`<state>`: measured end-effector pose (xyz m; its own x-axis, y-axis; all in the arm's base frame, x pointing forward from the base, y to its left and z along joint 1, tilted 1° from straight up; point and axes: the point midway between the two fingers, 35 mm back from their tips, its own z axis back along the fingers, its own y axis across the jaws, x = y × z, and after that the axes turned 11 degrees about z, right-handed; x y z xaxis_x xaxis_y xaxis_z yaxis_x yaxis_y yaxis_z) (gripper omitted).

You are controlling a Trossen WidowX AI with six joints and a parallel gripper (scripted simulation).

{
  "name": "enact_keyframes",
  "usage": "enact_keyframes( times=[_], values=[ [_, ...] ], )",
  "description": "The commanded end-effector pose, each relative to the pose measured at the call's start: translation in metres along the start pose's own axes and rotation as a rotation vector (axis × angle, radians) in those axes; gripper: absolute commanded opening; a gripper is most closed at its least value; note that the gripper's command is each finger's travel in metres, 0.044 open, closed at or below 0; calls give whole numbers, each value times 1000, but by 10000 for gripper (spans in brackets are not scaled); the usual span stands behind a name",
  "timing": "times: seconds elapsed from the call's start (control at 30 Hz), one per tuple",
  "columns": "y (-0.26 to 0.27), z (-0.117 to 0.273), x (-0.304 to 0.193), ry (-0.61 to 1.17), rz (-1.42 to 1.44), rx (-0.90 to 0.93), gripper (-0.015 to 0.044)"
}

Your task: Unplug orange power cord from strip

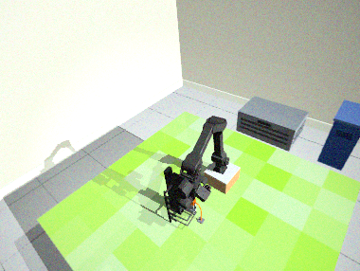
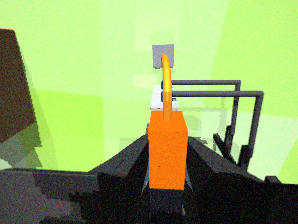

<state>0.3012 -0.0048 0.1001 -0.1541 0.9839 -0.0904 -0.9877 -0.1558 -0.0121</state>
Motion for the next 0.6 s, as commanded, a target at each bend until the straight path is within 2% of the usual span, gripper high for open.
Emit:
enact_keyframes(
  times=[0.0,0.4,0.57],
  values=[
    [-6,5,35,-71,45,-17,0],
    [-7,8,54,-74,46,-17,0],
    [-2,4,35,-74,47,-15,131]
  ],
)
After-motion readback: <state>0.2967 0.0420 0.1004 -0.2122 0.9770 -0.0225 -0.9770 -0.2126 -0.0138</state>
